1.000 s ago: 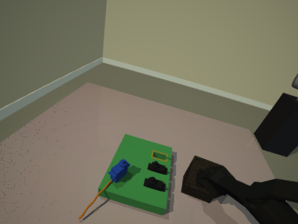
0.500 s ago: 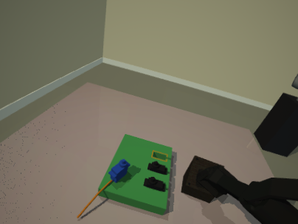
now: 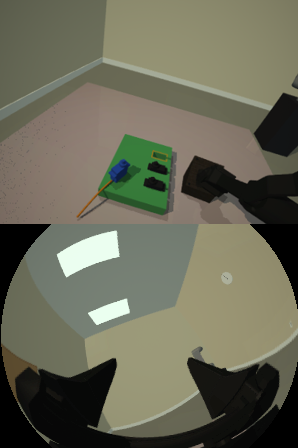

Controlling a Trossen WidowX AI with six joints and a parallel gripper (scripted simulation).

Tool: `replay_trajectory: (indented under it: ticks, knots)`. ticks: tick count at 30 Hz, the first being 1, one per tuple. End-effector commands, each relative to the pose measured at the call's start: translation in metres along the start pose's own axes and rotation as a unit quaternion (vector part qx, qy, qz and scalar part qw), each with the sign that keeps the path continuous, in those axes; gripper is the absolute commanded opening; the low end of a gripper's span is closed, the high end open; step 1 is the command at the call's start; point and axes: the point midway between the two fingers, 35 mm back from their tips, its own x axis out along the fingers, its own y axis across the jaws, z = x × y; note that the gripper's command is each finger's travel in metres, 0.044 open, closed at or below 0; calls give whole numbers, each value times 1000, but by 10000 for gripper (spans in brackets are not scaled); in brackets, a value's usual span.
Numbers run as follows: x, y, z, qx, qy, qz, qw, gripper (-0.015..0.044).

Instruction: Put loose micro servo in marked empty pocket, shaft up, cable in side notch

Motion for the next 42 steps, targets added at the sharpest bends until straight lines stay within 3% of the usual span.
replay_trajectory:
  ticks: [1, 19, 30, 42]
  knots:
    - [7, 21, -31, 19, 46, 25, 998, 440]
    - [-19, 136, -172, 86, 282, 129, 947, 440]
    - [-78, 198, -258, 108, 440, 158, 877, 440]
    - [-172, 240, -340, 116, 610, 134, 773, 440]
